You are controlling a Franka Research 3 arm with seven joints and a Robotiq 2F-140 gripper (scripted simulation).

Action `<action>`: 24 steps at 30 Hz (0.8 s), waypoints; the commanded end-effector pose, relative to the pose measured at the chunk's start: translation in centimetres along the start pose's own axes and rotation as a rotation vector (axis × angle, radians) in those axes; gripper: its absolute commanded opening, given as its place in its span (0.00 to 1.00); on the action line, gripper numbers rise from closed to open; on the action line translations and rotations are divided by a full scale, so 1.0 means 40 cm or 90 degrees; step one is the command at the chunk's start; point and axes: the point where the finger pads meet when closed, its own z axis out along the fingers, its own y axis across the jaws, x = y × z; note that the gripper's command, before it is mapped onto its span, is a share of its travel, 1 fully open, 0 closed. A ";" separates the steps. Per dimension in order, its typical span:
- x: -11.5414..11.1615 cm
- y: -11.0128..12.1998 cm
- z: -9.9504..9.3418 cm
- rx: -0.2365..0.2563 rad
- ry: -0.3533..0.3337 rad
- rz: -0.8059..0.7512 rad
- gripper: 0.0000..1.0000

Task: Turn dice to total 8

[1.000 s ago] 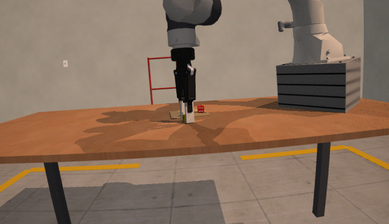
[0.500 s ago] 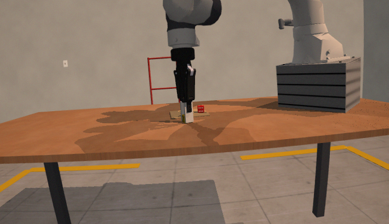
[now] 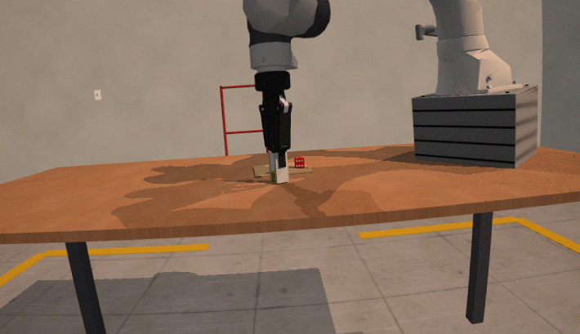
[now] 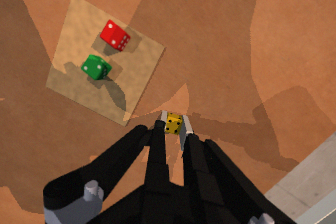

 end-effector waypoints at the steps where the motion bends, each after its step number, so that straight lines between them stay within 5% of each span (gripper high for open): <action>1: -0.001 -0.002 0.002 0.001 -0.001 -0.002 0.13; 18: -0.001 -0.002 -0.002 0.001 -0.001 -0.002 0.13; 24: -0.001 -0.002 -0.065 0.001 -0.001 -0.002 0.13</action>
